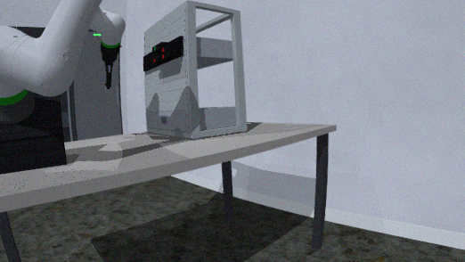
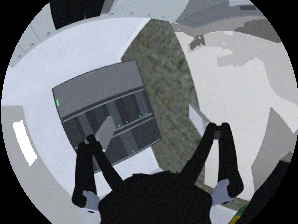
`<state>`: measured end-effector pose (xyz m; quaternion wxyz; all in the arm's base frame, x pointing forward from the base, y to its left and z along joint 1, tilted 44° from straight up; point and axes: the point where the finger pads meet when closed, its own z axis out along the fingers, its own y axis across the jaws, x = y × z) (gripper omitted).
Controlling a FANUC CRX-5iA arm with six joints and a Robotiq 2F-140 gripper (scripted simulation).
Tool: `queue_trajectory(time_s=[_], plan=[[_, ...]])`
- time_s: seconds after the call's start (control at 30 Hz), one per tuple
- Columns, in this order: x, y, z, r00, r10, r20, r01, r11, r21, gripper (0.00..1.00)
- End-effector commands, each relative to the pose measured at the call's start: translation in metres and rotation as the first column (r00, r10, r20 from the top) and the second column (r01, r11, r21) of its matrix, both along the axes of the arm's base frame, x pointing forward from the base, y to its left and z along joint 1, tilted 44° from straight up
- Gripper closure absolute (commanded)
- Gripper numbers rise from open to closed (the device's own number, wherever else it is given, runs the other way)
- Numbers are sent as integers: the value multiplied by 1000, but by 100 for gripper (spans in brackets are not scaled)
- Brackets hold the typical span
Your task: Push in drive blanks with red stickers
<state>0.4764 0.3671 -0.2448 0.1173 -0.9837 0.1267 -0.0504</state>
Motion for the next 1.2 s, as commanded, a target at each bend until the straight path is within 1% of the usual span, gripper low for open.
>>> queue_trajectory(time_s=[0.0,0.13,0.23,0.33,0.47,0.53,0.63,0.77,0.9,1.03,1.1,1.17], plan=[[-1,8,0,998,-61,9,60,998,26,0],[-3,23,1,983,-183,-1,182,979,91,0],[-4,33,2,961,-275,-17,274,951,140,0],[-4,42,4,930,-365,-39,366,912,187,0],[-4,53,8,874,-479,-78,483,840,248,0],[-4,53,8,874,-479,-78,483,840,248,0],[-3,60,11,822,-558,-115,565,772,289,0],[-2,67,17,739,-652,-172,665,665,338,0],[0,73,23,644,-727,-238,751,541,378,0],[3,75,31,539,-783,-310,819,403,407,0],[3,75,31,539,-783,-310,819,403,407,0],[4,76,35,485,-803,-347,846,331,417,0]])
